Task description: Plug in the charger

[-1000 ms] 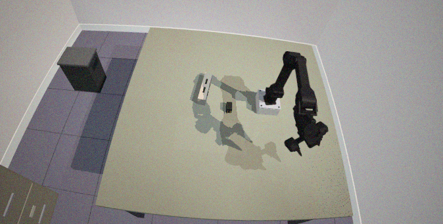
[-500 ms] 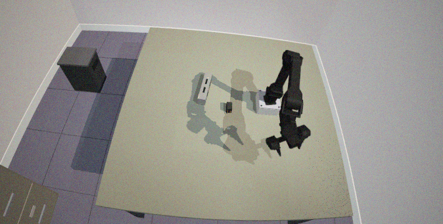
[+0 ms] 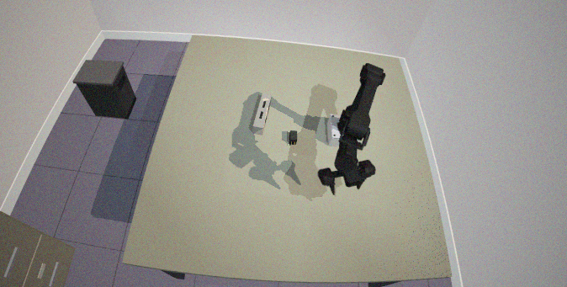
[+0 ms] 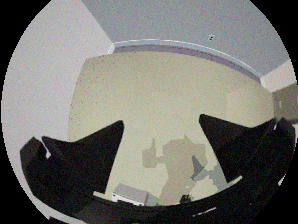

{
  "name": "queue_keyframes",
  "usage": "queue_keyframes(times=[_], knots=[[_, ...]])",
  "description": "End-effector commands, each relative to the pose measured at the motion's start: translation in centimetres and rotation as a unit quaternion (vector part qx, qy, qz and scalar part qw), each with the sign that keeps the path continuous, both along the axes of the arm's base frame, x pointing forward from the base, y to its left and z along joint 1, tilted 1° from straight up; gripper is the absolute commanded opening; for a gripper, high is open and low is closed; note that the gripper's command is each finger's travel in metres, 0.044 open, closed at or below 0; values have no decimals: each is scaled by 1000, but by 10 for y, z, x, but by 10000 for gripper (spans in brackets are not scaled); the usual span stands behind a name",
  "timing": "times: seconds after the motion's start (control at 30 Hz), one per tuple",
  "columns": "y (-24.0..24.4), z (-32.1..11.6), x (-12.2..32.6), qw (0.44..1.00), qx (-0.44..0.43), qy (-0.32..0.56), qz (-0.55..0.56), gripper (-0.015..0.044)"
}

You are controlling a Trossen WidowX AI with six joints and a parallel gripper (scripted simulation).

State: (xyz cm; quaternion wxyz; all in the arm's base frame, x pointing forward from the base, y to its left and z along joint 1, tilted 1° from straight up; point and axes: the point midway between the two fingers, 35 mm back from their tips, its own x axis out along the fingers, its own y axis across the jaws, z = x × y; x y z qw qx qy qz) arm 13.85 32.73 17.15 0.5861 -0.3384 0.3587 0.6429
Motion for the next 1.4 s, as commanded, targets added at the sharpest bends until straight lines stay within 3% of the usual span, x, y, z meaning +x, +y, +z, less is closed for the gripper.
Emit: queue_keyframes(times=[0.0, 0.7, 1.37], knots=[[-13, -10, 18, 1000, -15, -15, -10, 440], [-93, -50, 84, 992, -90, -62, -57, 440], [-180, -82, 113, 977, -173, -68, -102, 440]])
